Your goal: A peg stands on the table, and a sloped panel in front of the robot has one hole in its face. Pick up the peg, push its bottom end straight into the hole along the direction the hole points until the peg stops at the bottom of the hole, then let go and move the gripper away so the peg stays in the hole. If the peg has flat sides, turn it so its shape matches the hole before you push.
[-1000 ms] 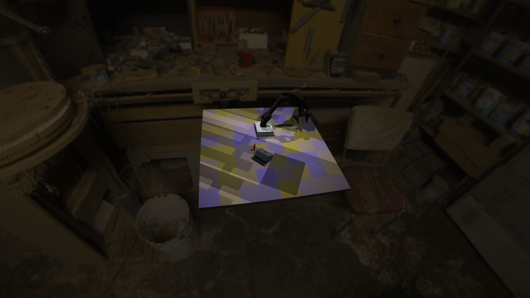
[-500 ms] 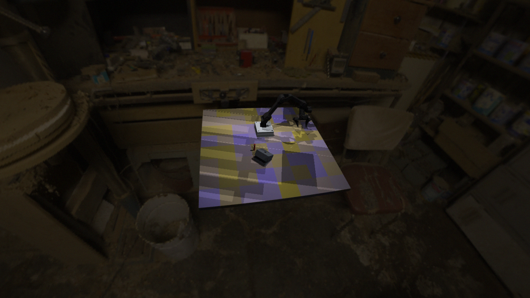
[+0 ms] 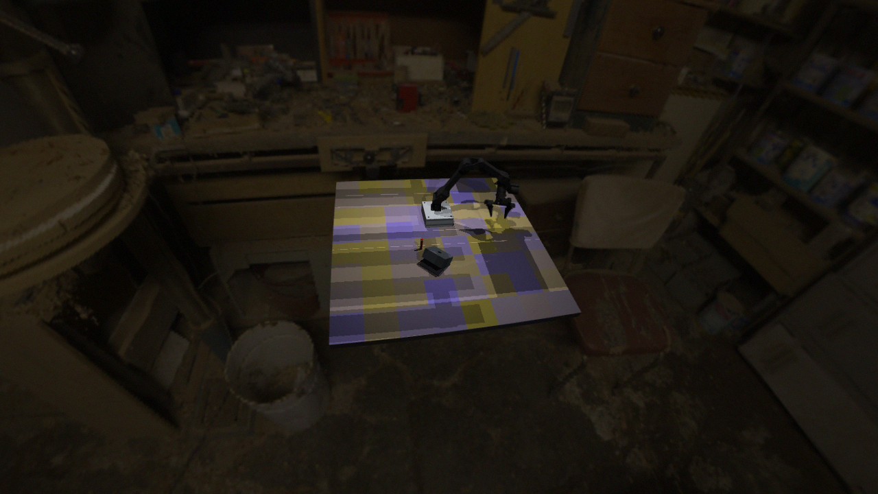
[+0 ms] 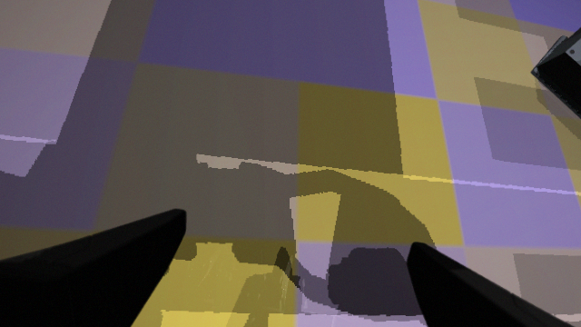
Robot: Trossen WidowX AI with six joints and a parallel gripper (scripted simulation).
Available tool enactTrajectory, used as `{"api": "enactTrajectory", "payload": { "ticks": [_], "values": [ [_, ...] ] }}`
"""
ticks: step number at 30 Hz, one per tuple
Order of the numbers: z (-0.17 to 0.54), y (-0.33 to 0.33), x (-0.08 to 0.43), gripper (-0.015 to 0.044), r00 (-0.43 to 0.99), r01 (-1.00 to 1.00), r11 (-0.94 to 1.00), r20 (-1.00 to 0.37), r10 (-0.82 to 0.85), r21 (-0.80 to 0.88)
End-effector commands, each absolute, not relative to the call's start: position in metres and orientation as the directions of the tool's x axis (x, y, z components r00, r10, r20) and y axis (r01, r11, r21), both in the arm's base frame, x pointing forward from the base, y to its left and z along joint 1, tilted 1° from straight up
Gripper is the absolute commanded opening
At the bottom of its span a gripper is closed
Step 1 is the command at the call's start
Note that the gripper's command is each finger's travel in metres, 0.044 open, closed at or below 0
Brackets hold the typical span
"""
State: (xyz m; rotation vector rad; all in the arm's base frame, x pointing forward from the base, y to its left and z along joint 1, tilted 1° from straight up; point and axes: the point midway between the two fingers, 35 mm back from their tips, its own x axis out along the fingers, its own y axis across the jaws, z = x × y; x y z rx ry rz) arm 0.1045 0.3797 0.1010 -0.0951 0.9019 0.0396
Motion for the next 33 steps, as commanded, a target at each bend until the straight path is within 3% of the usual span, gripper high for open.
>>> {"api": "enactTrajectory", "payload": {
  "ticks": [1, 33],
  "values": [
    [0.101, 0.371, 0.119, 0.0440, 0.600, -0.065, 0.995, -0.799, -0.027, -0.082],
    [0.087, 0.289, 0.220, 0.0440, 0.411, -0.016, 0.973, -0.889, -0.202, -0.228]
  ]
}}
